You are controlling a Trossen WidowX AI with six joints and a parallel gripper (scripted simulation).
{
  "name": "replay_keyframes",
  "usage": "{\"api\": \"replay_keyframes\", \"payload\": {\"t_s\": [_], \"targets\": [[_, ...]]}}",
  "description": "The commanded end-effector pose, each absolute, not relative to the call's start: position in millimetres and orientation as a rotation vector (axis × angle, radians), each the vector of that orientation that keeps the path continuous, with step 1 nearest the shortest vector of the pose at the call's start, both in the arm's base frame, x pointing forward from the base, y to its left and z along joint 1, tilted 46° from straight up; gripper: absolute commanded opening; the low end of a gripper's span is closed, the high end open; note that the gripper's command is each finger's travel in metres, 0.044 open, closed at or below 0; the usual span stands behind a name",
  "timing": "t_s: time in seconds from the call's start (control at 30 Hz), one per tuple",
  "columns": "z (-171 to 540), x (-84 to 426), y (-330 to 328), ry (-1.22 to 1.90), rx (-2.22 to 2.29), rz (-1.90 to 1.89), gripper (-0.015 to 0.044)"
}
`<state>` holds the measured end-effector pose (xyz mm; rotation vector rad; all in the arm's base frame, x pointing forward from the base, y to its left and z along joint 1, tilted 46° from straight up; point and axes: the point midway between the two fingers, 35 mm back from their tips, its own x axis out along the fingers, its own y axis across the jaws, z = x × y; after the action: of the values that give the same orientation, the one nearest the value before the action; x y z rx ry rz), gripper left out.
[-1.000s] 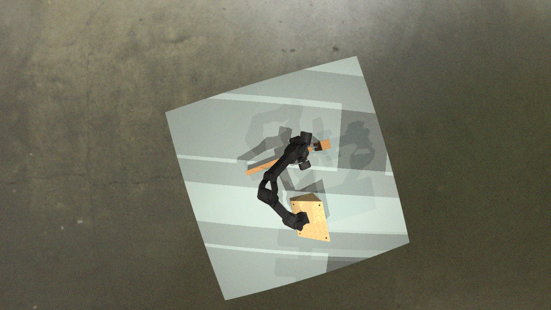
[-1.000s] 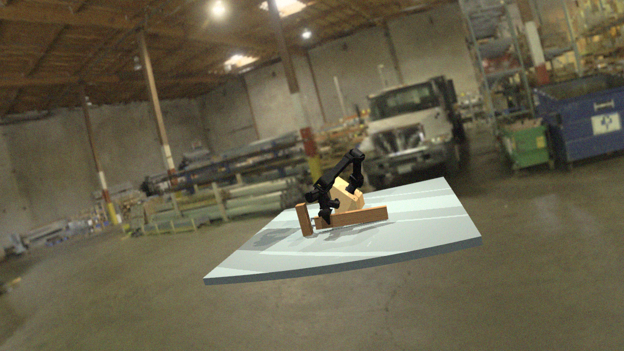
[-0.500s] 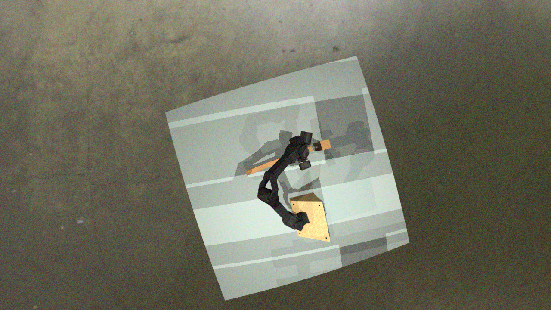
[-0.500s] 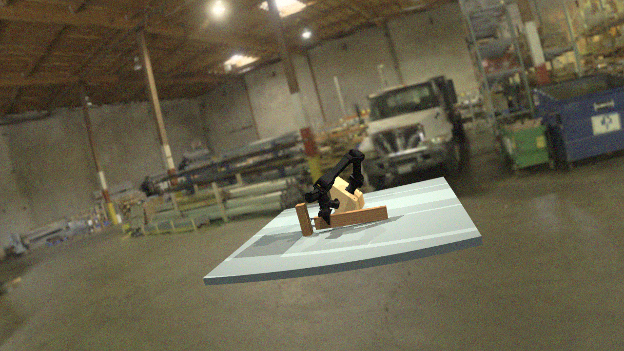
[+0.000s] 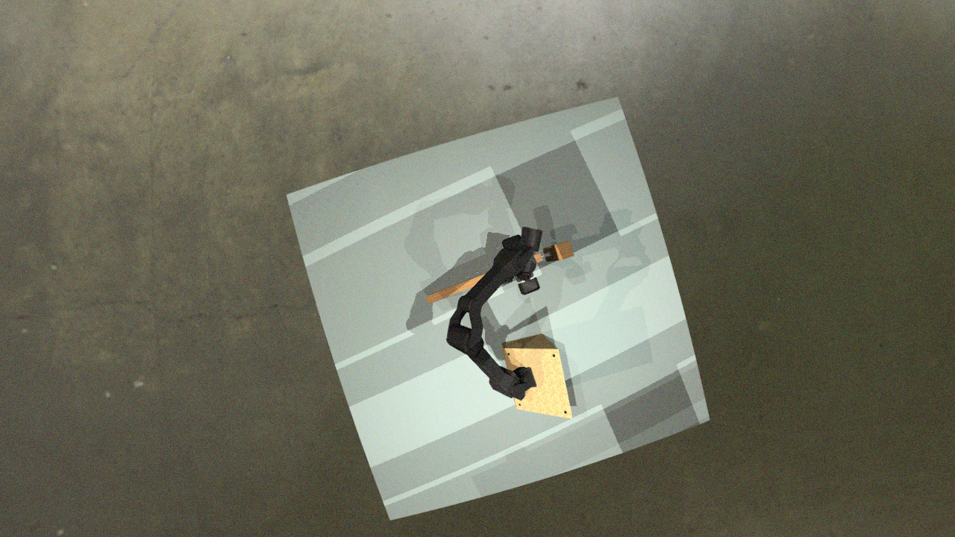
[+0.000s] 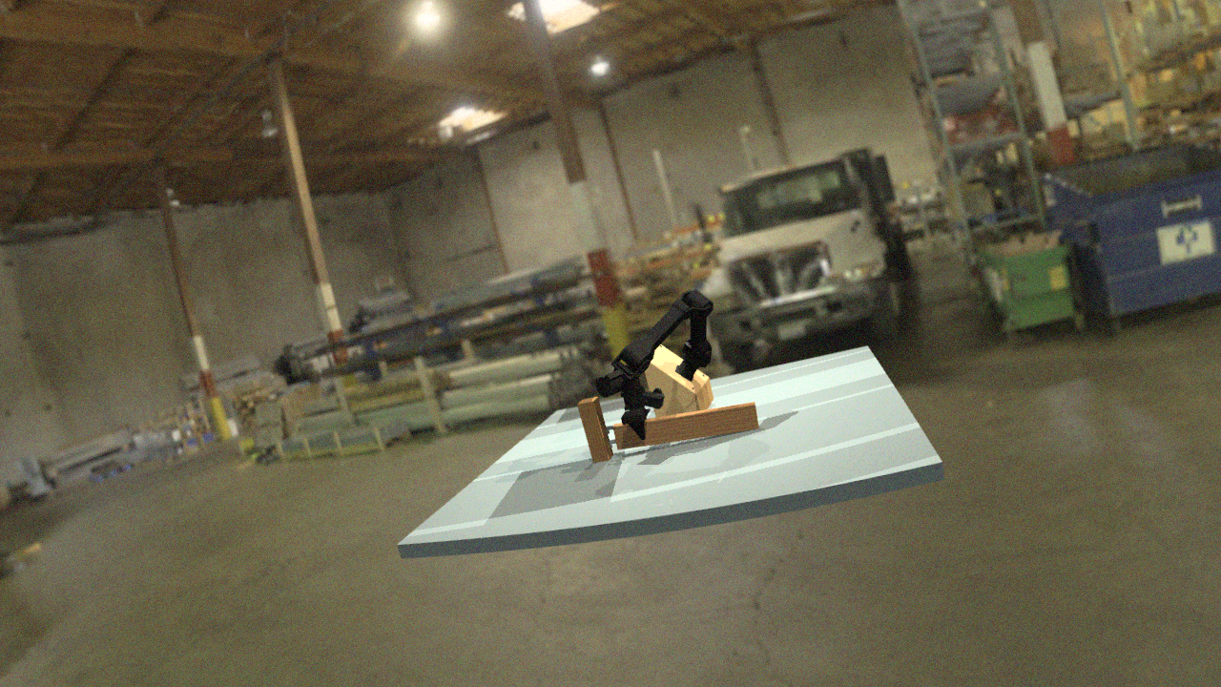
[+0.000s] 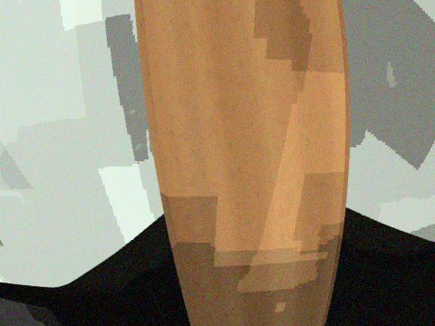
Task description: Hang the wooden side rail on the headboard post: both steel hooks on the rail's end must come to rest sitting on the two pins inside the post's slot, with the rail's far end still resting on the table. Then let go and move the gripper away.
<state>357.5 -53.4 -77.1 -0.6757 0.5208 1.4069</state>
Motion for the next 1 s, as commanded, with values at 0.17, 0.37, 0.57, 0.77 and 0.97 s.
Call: {"api": "replay_keyframes", "payload": {"t_s": [0.17,0.37,0.57,0.77,0.97], "targets": [[-78.5,357.3,-58.7,0.523,-0.679,1.397,0.0],[-78.8,357.8,-59.1,0.523,-0.679,1.397,0.0],[-78.7,358.2,-59.7,0.523,-0.679,1.397,0.0],[-78.8,358.1,-60.6,0.523,-0.68,1.397,0.0],[-79.0,357.3,-61.4,0.523,-0.68,1.397,0.0]]}}
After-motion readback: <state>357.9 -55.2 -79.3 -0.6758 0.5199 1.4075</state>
